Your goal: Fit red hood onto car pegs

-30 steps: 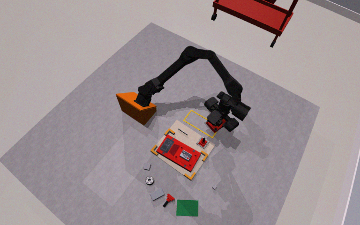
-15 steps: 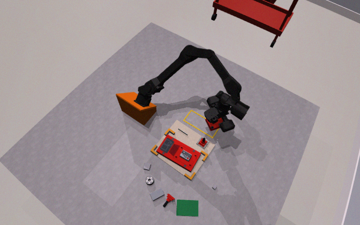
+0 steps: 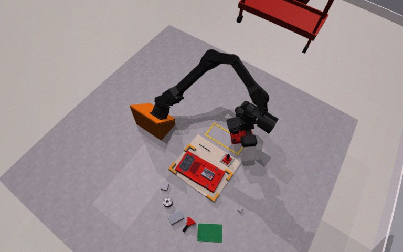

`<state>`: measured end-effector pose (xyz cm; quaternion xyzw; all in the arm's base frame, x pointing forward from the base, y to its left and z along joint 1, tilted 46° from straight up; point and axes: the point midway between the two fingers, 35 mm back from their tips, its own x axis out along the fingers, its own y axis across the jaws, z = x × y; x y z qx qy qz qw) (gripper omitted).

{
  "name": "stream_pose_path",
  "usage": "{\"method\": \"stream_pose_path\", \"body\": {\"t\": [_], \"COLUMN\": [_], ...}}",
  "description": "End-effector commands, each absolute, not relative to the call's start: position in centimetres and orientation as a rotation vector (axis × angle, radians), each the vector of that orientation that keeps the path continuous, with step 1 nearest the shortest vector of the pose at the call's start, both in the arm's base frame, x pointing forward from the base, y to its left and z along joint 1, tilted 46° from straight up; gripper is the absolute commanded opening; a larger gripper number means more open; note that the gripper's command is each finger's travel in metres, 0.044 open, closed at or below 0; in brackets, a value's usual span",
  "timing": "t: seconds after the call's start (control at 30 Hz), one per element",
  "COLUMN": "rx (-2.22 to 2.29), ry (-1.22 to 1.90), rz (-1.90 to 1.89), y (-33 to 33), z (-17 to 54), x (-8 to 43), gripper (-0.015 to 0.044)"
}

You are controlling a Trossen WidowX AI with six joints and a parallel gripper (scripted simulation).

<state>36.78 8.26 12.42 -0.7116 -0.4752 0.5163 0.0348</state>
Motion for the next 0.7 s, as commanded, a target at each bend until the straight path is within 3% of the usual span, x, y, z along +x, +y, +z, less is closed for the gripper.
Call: {"method": "stream_pose_path", "body": {"t": [0.0, 0.67], "rx": [-2.158, -1.937], "ry": [-1.363, -0.965], "rz": [1.609, 1.701], "y": [8.18, 8.21], "z": [12.85, 12.86], "x": [36.61, 35.89], "gripper": [0.0, 0.0]}}
